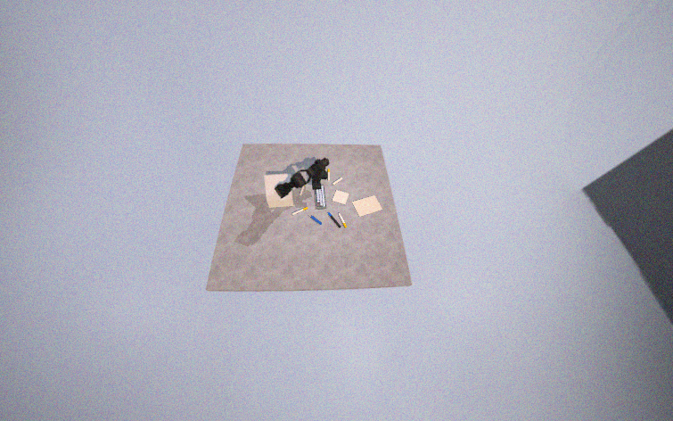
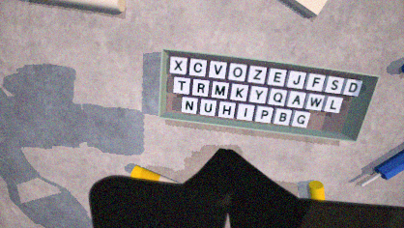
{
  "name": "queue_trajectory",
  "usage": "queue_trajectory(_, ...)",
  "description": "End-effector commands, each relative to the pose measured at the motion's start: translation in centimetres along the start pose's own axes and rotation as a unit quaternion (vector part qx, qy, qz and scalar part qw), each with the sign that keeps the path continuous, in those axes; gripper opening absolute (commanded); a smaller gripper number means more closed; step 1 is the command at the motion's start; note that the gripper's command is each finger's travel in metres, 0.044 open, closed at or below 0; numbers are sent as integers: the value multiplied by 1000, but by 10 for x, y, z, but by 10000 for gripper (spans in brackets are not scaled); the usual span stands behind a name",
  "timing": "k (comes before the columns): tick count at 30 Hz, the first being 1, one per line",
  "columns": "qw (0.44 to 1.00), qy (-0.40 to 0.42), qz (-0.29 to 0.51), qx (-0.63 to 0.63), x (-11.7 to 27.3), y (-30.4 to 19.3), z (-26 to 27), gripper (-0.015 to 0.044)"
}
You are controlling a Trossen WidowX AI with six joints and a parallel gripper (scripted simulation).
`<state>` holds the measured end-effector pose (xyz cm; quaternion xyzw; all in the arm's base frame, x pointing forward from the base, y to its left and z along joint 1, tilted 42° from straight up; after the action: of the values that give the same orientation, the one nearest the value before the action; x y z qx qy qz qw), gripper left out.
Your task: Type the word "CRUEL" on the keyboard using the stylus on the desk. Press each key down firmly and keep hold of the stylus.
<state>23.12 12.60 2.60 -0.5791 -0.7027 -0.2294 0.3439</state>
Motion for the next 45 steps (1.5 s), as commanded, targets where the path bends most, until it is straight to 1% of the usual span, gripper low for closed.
queue_trajectory(1,1000,1,2,-4,-1,1,0,0)
queue_trajectory(3,1000,0,1,-1,0,0,0,0)
queue_trajectory(7,1000,0,1,-2,-1,1,-1,105)
queue_trajectory(11,1000,0,1,-2,-1,1,-1,0)
queue_trajectory(22,1000,0,1,-2,-1,1,-1,0)
queue_trajectory(25,1000,1,2,4,-1,1,-2,79)
queue_trajectory(28,996,14,20,87,-3,8,-20,150)
queue_trajectory(31,980,35,38,193,-7,16,-46,150)
queue_trajectory(34,952,61,49,298,-12,21,-71,150)
queue_trajectory(40,860,120,48,494,-21,24,-121,150)
queue_trajectory(45,806,145,37,573,-25,22,-144,150)
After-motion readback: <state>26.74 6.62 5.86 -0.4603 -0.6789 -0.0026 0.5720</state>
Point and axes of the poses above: the point midway between the two fingers, 35 mm back from their tips, its own x axis back along the fingers, its own z axis across the jaws, y = z × x, the point moved 9 cm from there along x, back along the fingers, and after that the axes turned 9 degrees about x, right-handed, at the moved point
